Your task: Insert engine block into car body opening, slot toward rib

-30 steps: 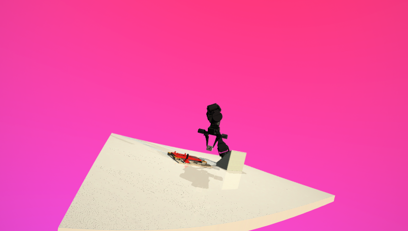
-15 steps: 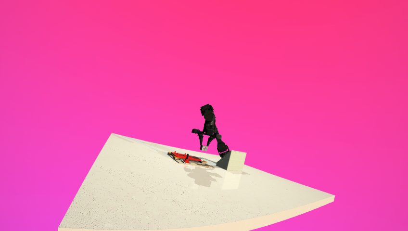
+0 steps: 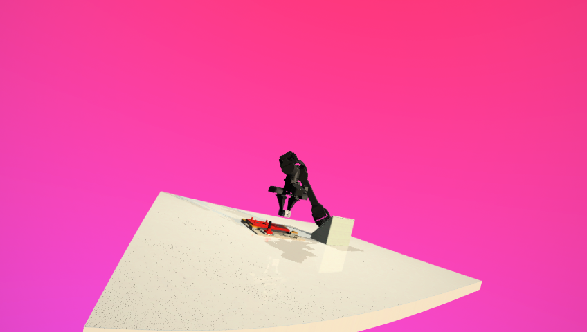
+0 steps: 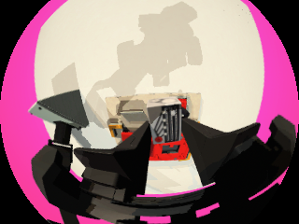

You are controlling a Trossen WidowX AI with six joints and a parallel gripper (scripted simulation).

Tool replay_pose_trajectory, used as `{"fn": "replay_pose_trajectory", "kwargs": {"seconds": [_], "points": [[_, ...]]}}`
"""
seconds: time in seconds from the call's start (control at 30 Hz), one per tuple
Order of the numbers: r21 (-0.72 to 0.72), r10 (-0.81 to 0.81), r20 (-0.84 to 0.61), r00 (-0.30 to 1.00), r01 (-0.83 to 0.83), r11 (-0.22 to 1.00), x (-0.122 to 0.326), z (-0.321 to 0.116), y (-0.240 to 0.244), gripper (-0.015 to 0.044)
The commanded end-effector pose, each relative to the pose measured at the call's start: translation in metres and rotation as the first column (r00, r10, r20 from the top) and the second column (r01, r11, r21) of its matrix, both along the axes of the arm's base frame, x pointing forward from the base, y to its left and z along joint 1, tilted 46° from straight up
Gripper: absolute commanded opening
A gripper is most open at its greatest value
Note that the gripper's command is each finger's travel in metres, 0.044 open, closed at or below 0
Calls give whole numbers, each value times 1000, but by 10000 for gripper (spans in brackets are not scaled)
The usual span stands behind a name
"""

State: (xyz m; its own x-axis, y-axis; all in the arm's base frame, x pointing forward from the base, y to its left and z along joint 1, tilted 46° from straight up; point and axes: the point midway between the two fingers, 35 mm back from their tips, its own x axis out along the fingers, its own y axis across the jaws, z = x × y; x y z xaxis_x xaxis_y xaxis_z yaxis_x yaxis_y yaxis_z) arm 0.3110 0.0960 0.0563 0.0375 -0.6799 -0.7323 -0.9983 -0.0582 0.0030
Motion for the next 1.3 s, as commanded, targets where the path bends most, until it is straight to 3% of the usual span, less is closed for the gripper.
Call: {"fn": "replay_pose_trajectory", "kwargs": {"seconds": [0.0,0.6,1.27], "points": [[-2,75,-60,995,-76,997,4,5,-8,0],[49,398,-370,839,-410,911,21,26,-51,0],[208,619,-635,462,-670,713,29,51,-101,0]]}}
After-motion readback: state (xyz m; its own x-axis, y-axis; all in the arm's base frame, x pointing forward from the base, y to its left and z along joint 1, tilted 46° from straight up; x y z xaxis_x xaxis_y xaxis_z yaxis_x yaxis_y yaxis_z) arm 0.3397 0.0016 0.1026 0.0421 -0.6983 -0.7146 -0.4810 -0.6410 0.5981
